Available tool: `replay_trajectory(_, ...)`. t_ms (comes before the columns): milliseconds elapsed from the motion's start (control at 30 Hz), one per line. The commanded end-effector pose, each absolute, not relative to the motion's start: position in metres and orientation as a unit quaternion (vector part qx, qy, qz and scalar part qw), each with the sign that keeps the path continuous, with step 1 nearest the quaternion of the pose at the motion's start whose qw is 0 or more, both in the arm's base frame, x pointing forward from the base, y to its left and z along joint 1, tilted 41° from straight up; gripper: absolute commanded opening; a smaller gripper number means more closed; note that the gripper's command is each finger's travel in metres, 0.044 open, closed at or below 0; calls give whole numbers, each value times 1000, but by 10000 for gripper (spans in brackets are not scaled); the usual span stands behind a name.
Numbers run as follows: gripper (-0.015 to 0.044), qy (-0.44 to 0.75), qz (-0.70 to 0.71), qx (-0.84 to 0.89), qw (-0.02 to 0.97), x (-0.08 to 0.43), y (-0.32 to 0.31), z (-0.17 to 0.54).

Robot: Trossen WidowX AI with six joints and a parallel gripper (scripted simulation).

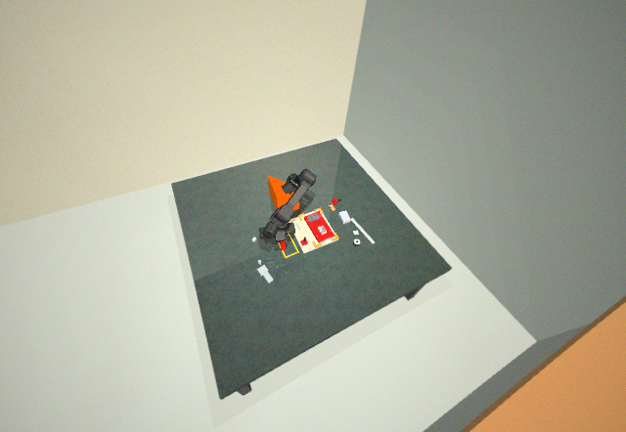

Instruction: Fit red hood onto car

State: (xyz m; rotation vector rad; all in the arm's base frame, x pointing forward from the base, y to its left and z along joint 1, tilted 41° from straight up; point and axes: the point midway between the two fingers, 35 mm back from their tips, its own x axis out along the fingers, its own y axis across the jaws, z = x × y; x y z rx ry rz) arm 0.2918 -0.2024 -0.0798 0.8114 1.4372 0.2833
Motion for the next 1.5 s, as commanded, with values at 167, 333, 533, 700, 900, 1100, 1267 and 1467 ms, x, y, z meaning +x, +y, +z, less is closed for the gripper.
replay_trajectory(167, 0, 637, 126, 362, 669, 295, -195, -75)
replay_trajectory(333, 0, 637, 126, 362, 669, 296, -192, -72)
replay_trajectory(533, 0, 637, 126, 362, 669, 298, -188, -69)
replay_trajectory(700, 0, 637, 126, 362, 669, 299, -185, -66)
replay_trajectory(900, 0, 637, 127, 362, 668, 301, -181, -62)
replay_trajectory(1100, 0, 637, 127, 362, 668, 302, -177, -59)
replay_trajectory(1267, 0, 637, 127, 362, 668, 303, -174, -56)
replay_trajectory(1467, 0, 637, 127, 362, 668, 304, -174, -51)
